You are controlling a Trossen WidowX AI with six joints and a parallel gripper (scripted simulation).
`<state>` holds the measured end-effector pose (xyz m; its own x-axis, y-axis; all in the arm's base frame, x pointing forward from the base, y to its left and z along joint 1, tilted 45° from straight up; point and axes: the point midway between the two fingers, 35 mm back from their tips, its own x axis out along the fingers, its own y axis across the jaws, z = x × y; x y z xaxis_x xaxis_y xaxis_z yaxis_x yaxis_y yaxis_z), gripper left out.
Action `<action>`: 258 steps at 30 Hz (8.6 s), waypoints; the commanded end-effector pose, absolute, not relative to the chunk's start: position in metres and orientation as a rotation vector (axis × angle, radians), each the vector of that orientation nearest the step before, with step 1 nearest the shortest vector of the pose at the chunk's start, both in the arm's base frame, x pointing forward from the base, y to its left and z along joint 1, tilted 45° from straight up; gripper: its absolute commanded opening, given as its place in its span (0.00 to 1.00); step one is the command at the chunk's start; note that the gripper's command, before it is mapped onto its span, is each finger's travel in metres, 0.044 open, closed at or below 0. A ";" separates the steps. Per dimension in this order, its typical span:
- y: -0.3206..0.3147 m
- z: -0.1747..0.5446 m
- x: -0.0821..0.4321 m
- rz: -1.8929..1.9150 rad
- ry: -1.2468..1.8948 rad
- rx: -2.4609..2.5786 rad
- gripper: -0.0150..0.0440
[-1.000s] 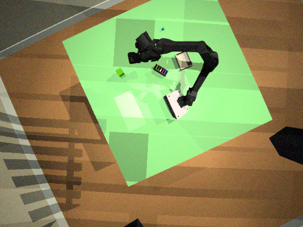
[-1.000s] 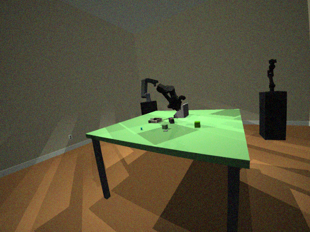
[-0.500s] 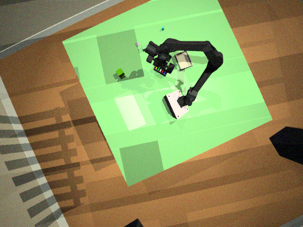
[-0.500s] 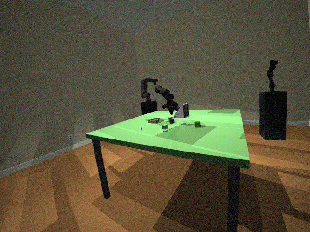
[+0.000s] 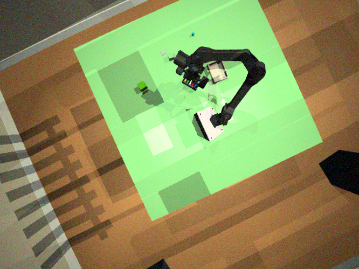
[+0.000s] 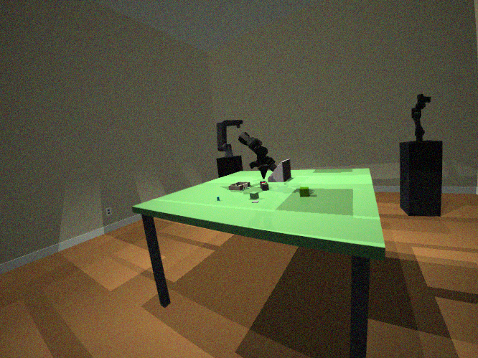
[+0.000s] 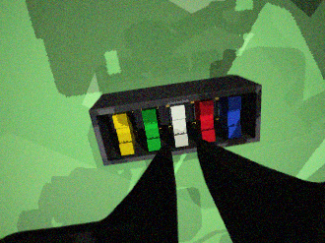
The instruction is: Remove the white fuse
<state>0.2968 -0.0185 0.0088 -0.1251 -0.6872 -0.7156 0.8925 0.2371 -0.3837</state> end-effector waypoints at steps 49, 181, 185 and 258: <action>-0.043 -0.015 0.291 -1.382 1.000 0.264 0.35; -0.127 0.155 0.277 -1.375 1.004 0.257 0.25; -0.140 0.169 0.268 -1.382 1.000 0.251 0.25; -0.141 0.168 0.268 -1.380 1.006 0.246 0.81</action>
